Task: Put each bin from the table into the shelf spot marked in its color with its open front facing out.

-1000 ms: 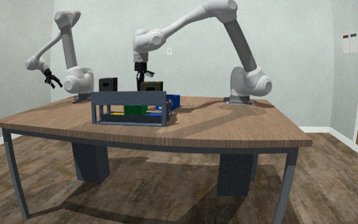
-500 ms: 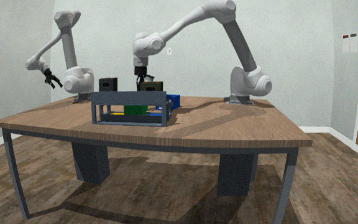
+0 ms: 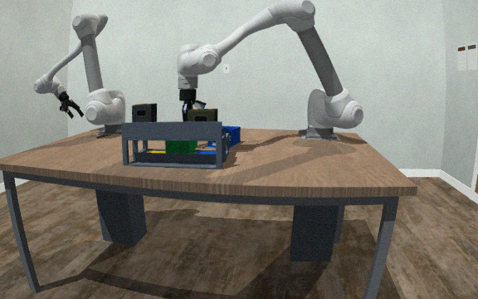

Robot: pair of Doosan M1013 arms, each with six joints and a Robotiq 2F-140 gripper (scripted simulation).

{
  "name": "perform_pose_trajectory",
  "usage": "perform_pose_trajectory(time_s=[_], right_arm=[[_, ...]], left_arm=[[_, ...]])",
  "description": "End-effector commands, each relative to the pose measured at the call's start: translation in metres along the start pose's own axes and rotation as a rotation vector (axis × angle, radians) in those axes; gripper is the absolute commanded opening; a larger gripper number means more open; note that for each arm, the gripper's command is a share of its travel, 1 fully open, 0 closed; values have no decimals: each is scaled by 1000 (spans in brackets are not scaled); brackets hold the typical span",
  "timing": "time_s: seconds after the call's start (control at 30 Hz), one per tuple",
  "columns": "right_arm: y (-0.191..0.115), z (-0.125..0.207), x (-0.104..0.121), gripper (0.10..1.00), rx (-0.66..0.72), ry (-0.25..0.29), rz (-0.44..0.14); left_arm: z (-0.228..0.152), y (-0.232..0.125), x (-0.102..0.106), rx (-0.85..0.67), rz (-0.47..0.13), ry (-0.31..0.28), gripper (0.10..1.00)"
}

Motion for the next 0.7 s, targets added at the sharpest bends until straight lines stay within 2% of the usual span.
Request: perform_pose_trajectory(time_s=[0.0,0.67], right_arm=[[0,0,0,1000,0,0,1],[0,0,0,1000,0,0,1]], left_arm=[[0,0,-1,0,-1,-1,99],[12,1,-1,0,-1,-1,99]])
Point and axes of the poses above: on each arm, the point where the finger pads meet when closed, its own x axis out along the fingers, its own z axis across the jaws, y = z × x, the point moved 6 cm from there along -x, back along the fingers, and after that the axes turned 4 degrees about x, right-handed, at the moved point
